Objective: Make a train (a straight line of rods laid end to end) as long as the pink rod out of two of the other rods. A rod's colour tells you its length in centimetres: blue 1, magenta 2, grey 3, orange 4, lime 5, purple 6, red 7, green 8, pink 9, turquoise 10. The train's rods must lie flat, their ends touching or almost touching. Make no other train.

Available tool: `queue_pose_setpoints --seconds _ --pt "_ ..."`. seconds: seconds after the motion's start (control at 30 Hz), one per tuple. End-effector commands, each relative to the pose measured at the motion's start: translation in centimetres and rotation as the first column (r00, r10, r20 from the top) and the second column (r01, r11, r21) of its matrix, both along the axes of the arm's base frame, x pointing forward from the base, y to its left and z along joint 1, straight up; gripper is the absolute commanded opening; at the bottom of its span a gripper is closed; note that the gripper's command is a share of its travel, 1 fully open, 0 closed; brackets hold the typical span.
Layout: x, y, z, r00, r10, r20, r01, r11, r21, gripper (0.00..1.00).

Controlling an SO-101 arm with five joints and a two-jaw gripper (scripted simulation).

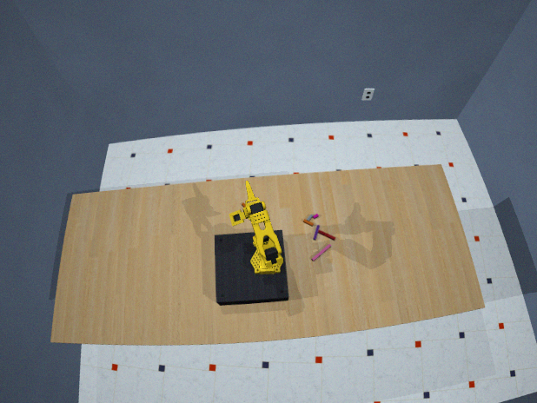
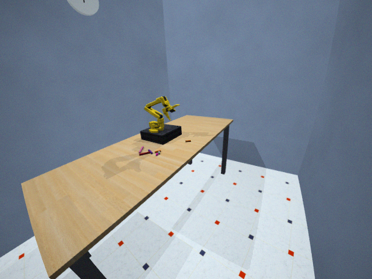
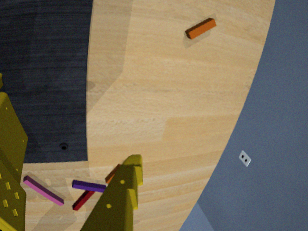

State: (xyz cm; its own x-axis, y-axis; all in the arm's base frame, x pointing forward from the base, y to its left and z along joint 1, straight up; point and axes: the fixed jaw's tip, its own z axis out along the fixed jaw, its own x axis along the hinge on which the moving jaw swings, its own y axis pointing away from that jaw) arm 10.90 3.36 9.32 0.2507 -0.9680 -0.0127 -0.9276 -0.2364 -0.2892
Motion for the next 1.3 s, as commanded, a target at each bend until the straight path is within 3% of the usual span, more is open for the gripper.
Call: queue_pose_setpoints --seconds 0.0,0.77,1.13,1.27 --pt "-0.2 -0.2 -0.2 1.000 0.001 -0.011 -0.001 1.000 -0.004 1.00" --pt "-0.2 -0.4 -0.2 1.000 -0.020 -0.011 0.020 1.000 -0.004 1.00" --pt "0.2 -2.7 -0.2 0.974 -0.228 -0.011 0.228 0.974 -0.004 1.00" --pt "0.2 -4.5 -0.2 0.924 -0.381 -0.011 0.381 0.924 -0.004 1.00"
